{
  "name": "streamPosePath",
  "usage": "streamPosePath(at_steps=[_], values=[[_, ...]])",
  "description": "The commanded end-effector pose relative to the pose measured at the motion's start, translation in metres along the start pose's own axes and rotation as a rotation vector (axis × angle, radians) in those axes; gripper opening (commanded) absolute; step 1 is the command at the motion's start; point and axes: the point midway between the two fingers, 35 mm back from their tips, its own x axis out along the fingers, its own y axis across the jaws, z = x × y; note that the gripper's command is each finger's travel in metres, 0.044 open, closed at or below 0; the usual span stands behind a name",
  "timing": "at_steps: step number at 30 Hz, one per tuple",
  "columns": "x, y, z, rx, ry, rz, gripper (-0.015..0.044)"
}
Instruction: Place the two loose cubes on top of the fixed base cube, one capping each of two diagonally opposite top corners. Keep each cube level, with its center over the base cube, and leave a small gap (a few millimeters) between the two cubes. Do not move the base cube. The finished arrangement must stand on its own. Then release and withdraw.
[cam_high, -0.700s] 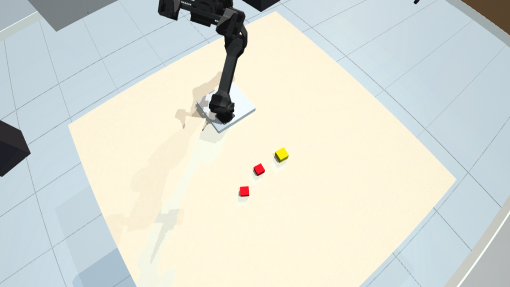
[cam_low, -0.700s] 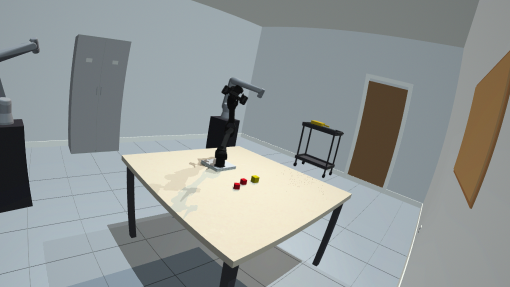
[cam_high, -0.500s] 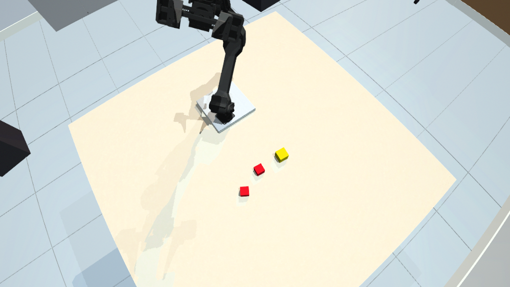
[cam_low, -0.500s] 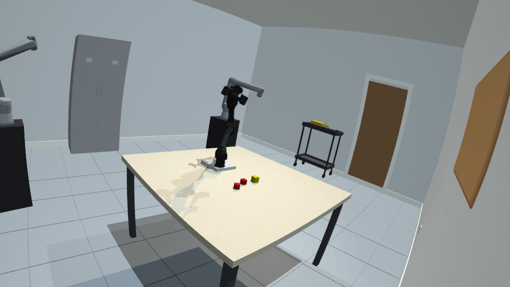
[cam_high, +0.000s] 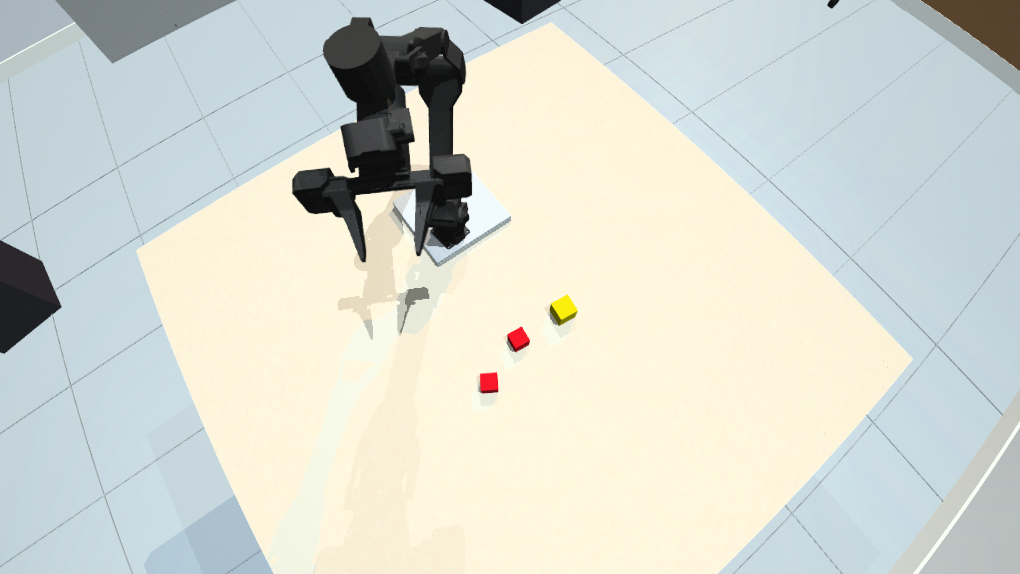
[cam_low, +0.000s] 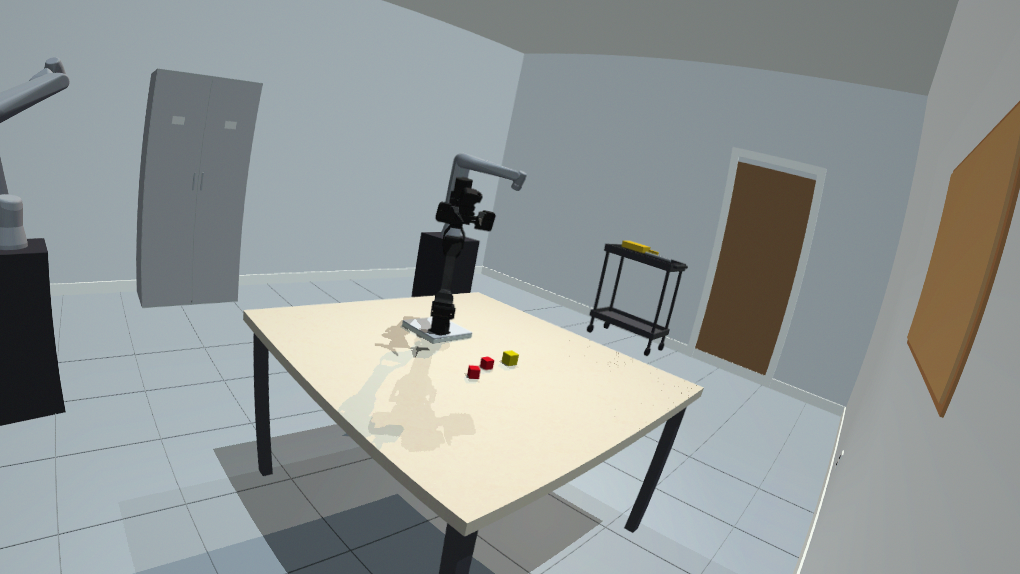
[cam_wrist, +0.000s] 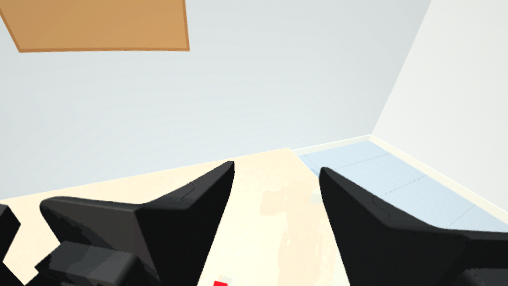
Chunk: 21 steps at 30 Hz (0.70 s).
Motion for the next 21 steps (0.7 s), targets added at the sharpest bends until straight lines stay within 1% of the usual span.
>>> streamPosePath(at_steps=[1, 11, 21], values=[[0.031, 0.002, -0.026, 0.058, 0.136, 0.02, 0.0265], [0.094, 0.021, -0.103, 0.155, 0.507, 0.063, 0.0265], [0.129, 0.051, -0.186, 0.184, 0.887, 0.068, 0.0265]])
